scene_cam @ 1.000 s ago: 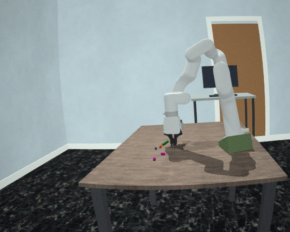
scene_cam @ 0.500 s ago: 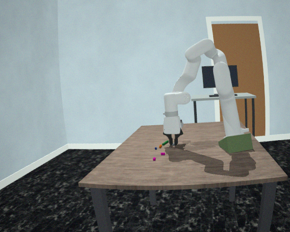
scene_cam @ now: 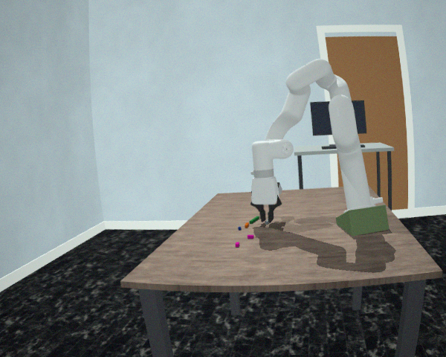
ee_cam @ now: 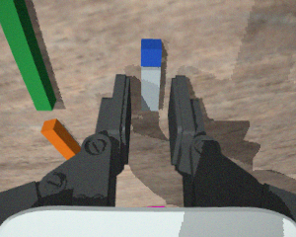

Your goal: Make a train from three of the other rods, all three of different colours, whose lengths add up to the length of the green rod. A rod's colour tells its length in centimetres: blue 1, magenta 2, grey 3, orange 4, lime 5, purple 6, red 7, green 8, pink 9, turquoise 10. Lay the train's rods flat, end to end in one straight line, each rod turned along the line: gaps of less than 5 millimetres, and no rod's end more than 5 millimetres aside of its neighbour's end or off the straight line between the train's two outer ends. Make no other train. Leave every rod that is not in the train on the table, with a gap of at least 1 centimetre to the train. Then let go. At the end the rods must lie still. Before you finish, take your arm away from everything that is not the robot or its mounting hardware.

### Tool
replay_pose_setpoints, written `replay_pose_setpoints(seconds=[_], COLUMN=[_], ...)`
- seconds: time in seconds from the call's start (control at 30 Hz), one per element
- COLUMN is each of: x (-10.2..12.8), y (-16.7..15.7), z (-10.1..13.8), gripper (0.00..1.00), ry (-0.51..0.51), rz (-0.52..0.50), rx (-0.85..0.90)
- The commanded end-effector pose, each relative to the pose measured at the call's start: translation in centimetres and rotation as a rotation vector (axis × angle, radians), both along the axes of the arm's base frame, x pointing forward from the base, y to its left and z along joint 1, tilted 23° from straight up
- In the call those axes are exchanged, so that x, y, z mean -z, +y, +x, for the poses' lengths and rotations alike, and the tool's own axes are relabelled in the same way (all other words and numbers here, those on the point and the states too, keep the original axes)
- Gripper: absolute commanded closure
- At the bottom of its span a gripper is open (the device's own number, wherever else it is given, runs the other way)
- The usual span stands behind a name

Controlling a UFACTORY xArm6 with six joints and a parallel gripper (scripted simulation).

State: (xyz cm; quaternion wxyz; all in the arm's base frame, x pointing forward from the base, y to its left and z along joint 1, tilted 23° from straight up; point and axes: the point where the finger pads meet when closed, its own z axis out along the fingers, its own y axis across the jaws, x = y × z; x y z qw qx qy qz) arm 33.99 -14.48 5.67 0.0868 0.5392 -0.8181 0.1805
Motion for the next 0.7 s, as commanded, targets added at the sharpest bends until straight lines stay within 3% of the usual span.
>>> replay_pose_setpoints(seconds=[0.0,0.37,0.67], x=[-1.3,-6.7,-7.7], y=[0.5,2.8,3.2], z=[0.1,-0.3,-0.3], gripper=[0.76,0.76,0.76], ry=[-0.003,-0.003,-0.003], rz=[0.0,0.0,0.0], rx=[-0.001,-0.001,-0.001])
